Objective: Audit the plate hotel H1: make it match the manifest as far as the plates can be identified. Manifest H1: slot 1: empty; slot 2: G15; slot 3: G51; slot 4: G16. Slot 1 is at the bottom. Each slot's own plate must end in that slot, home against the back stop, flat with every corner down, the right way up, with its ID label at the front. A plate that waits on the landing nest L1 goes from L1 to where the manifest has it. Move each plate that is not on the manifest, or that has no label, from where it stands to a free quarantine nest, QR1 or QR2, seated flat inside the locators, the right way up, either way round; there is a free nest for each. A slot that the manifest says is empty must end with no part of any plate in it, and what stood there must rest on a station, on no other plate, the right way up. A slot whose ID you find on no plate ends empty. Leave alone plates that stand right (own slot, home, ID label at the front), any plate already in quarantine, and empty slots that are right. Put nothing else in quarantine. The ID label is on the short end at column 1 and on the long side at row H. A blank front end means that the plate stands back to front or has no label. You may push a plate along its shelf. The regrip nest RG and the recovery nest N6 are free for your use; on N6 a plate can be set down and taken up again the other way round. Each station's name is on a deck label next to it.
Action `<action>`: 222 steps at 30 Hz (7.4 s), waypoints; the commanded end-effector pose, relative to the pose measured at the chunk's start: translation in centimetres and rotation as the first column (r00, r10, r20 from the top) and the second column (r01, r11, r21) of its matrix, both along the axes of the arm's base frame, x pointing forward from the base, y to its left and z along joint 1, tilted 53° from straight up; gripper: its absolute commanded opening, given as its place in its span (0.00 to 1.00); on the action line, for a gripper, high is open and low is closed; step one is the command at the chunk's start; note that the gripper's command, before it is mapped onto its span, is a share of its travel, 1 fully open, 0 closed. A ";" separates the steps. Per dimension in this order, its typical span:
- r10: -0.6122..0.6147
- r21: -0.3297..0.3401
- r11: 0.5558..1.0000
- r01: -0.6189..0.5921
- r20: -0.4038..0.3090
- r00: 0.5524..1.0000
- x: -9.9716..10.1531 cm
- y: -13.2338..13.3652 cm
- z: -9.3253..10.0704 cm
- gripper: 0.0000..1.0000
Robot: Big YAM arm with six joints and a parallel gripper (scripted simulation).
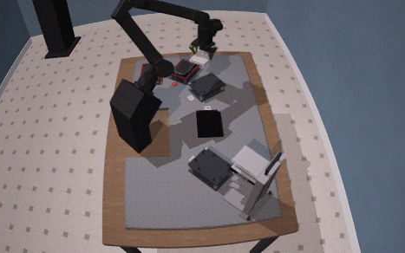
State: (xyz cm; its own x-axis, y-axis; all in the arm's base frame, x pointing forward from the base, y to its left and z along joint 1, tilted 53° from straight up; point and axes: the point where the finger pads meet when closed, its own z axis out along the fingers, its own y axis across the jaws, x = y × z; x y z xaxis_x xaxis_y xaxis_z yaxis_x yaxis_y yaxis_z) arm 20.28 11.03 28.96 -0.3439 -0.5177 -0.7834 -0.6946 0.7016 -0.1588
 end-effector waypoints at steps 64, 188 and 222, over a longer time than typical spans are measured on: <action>0.400 -0.373 0.876 -0.306 0.207 0.893 -13.3 13.5 -1.3 0.86; 0.385 -0.358 0.885 -0.298 0.203 0.900 -16.9 27.5 -15.0 0.86; 0.389 -0.379 0.877 -0.295 0.201 0.899 -15.5 27.9 -16.9 0.86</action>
State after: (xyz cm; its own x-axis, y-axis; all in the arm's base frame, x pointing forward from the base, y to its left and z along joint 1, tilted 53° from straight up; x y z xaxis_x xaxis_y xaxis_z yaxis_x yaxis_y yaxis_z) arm 4.67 38.79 12.36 0.0841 -0.8028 -0.5903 -0.7809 0.3149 -0.5395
